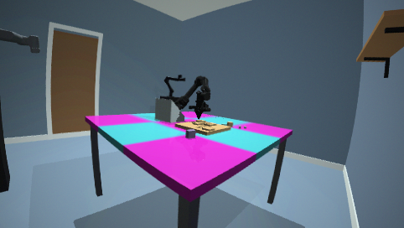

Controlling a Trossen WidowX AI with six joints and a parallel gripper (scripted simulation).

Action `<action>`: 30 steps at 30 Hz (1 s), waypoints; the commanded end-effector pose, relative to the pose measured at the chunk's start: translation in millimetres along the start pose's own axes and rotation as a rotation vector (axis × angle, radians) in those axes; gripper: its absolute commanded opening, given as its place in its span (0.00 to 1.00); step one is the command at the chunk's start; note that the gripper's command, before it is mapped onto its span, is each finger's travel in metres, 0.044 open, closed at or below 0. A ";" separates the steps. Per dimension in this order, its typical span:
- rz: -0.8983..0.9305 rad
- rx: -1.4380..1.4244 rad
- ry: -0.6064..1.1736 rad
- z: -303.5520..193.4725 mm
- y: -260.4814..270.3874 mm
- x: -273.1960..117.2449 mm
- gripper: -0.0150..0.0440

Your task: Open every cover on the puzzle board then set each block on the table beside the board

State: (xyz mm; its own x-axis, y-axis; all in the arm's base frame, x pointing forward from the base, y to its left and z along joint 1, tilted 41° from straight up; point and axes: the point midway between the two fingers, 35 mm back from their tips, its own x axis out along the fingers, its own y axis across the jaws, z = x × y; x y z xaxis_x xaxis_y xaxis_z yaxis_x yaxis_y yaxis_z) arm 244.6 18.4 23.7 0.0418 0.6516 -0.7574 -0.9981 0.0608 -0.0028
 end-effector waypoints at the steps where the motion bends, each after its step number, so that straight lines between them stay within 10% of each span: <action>1: -0.001 -0.006 0.002 0.6 -0.3 -5.3 0.25; 30: -0.004 -0.007 0.001 -14.8 -55.7 -34.7 0.25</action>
State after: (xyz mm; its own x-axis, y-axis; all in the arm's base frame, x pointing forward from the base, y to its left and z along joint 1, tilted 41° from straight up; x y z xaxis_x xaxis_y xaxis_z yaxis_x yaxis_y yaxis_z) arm 285.1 -12.4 43.0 0.0491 0.6523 -0.7563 -0.9979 0.0635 -0.0100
